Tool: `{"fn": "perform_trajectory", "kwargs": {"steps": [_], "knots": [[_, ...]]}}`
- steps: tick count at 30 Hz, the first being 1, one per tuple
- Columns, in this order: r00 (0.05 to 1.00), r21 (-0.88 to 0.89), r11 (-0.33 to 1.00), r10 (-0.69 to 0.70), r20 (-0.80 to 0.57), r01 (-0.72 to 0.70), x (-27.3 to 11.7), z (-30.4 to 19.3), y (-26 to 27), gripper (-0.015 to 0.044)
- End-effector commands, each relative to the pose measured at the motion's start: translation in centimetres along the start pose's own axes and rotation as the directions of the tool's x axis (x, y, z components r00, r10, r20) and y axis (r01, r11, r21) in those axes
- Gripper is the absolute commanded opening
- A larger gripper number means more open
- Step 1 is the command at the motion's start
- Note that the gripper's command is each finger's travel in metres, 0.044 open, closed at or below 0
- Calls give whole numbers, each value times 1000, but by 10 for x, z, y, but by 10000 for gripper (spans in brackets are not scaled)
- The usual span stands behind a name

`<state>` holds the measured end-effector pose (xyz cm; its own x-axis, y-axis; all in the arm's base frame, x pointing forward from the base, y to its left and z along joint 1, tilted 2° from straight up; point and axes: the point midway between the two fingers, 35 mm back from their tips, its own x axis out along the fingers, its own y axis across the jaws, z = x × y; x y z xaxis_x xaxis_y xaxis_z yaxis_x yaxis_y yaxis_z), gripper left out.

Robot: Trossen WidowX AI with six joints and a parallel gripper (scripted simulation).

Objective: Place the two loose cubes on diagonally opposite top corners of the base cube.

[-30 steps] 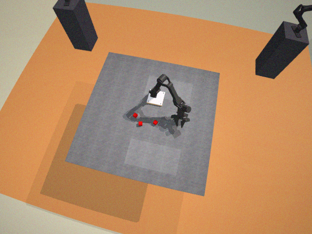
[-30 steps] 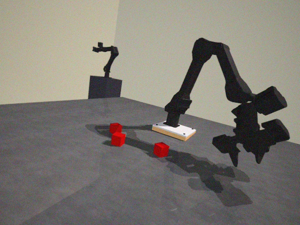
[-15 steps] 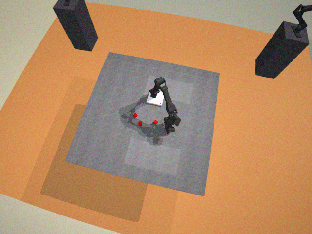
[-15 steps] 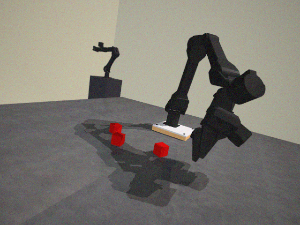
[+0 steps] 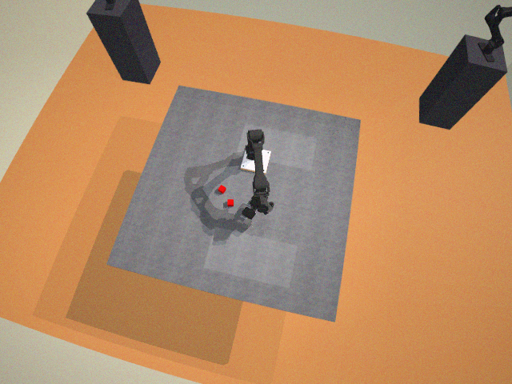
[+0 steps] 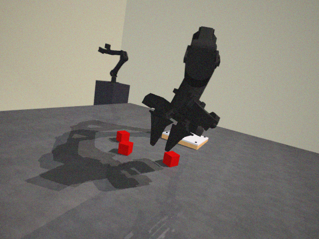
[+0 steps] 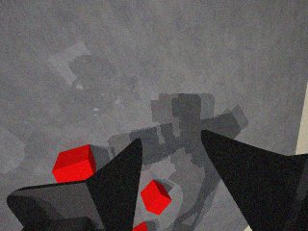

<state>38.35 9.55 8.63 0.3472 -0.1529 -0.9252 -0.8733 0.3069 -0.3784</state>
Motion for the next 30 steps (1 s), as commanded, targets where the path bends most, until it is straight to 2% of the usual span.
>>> {"fn": "perform_trajectory", "kwargs": {"steps": [1, 8, 16, 20, 25, 30], "knots": [[997, 173, 982, 77, -19, -72, -2, -29, -11, 265], [976, 478, 860, 216, -28, -177, -11, -83, -23, 265], [933, 771, 591, 359, 13, -238, -30, -141, -27, 265], [920, 828, 505, 391, 32, -243, -36, -155, -26, 265], [919, 830, 501, 392, 33, -243, -35, -156, -26, 265], [919, 830, 501, 392, 33, -243, -4, -154, -14, 265]]}}
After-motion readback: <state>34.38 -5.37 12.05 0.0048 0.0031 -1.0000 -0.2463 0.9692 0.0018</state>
